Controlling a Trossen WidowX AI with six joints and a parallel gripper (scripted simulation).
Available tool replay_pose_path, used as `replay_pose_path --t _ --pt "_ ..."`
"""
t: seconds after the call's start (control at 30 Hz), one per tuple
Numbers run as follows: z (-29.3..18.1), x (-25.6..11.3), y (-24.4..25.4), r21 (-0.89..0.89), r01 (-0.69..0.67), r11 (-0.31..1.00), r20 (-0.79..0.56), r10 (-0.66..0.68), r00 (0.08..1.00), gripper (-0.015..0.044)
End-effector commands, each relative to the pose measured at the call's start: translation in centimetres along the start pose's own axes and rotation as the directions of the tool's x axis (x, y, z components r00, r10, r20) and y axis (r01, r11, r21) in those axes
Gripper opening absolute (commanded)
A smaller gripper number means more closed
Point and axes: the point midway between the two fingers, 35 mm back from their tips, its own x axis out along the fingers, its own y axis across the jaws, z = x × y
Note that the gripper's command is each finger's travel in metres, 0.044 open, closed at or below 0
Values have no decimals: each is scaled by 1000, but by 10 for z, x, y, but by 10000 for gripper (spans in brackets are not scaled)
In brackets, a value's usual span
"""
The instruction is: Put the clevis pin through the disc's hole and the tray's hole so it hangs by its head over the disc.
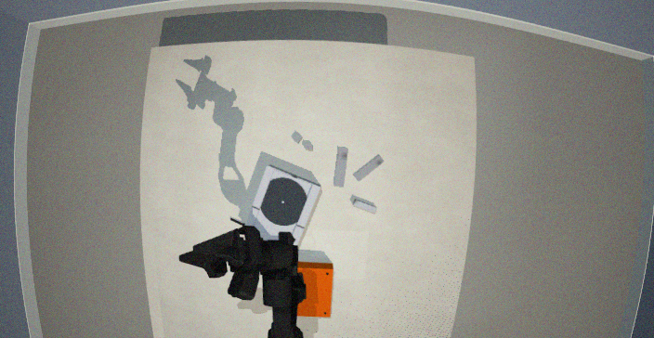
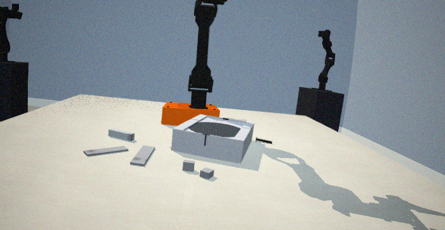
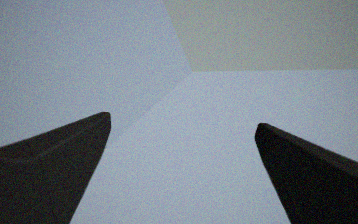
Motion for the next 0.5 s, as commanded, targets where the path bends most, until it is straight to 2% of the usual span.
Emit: replay_pose_path --t 0.0,0.1,0.2,0.27,0.37,0.47 --pt "-2 0 0 20 4 1000 -4 -4 1000 374" --pt "-31 5 0 284 68 956 -74 -48 996 295" --pt "-70 8 8 576 175 798 -183 -83 980 216" --pt "-98 9 17 722 258 642 -265 -89 960 164" --pt "-138 7 38 847 391 360 -393 -72 917 160" --pt "-175 0 67 852 520 57 -520 -23 854 160"
